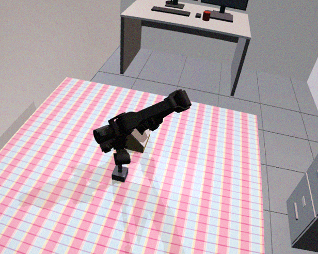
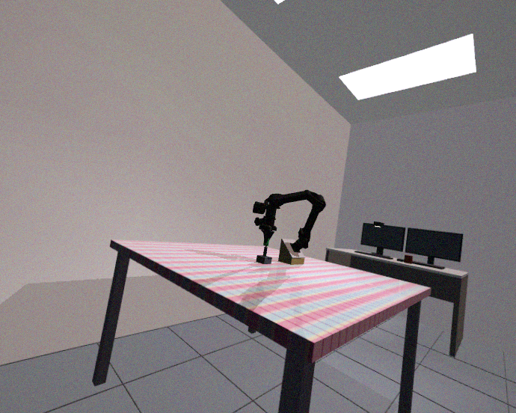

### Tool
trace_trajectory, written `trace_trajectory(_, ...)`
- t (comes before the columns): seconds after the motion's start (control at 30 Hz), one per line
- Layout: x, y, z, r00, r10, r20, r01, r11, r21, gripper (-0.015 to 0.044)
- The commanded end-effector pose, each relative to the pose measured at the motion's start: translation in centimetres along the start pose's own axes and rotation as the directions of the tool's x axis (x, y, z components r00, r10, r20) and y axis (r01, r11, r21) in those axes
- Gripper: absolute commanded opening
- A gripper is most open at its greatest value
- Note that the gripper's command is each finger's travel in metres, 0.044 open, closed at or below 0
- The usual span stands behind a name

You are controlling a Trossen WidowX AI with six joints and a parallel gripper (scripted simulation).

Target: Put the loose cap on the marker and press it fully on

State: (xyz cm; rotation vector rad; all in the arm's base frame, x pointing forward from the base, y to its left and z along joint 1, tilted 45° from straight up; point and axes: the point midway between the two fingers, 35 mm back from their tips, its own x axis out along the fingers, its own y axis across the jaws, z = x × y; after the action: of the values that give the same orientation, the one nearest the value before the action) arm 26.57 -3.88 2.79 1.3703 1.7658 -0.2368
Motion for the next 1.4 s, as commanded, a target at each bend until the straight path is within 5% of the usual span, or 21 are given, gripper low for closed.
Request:
trace_trajectory(0.0, 0.7, 0.0, -0.1, 1.000, 0.003, -0.006, -0.002, 1.000, 0.003, 0.0000)
trace_trajectory(1.03, 4.0, 0.0, -0.3, 1.000, 0.004, -0.009, -0.004, 1.000, 0.003, 0.0000)
trace_trajectory(1.37, 4.0, -0.1, -0.2, 1.000, 0.000, -0.006, 0.000, 1.000, 0.000, 0.0263)
